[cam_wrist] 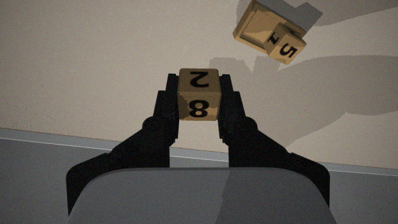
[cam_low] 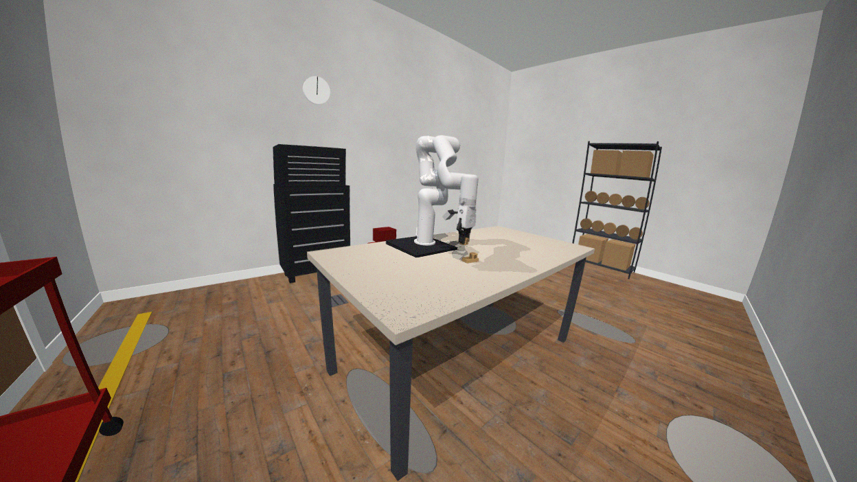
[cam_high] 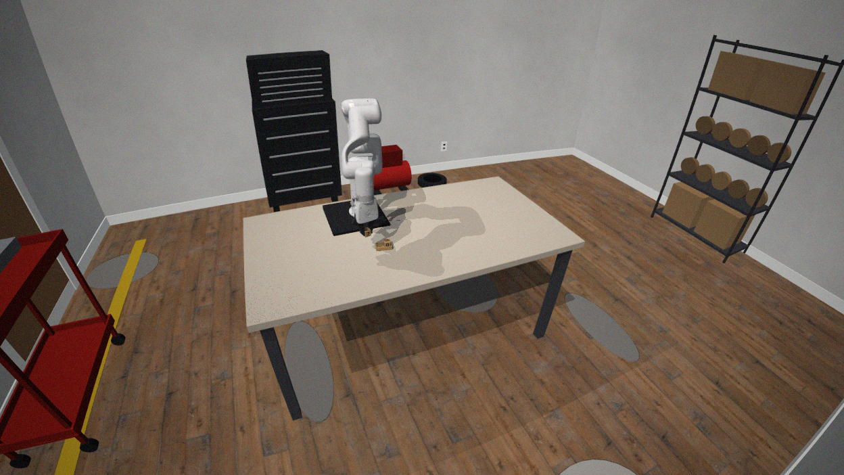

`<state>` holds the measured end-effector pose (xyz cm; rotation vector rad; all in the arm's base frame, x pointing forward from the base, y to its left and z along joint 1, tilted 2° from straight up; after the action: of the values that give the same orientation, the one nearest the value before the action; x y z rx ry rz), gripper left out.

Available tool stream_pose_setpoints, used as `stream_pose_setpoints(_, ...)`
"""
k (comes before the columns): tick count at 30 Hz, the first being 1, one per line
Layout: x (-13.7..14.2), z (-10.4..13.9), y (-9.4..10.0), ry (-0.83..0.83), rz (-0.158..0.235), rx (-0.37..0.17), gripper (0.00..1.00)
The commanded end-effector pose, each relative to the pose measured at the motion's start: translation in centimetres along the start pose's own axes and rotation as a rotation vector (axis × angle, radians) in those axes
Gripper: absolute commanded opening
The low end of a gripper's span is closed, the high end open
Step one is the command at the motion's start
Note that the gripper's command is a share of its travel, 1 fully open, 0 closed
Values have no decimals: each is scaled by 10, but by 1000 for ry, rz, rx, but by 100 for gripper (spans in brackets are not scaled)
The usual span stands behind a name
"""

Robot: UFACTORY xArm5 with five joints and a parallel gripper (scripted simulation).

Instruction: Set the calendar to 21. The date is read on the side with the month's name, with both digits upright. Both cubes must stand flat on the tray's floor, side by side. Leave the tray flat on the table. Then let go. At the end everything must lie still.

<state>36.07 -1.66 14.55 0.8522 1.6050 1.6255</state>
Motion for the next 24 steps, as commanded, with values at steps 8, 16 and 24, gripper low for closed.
stream_pose_setpoints(8, 25, 5, 4, 420, -2, -5, 27)
stream_pose_setpoints(16, 40, 7, 6, 659, -2, -6, 27)
stream_pose_setpoints(24, 60, 8, 7, 976, -2, -7, 27)
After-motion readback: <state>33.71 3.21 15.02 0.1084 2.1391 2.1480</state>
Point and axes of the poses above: the point where the finger pads meet when closed, its own y axis back along the fingers, its own x axis across the jaws, z = x × y, the point moved 2 cm from there along y, back along the fingers, and after that the axes turned 14 degrees about y, right-handed, at the moved point
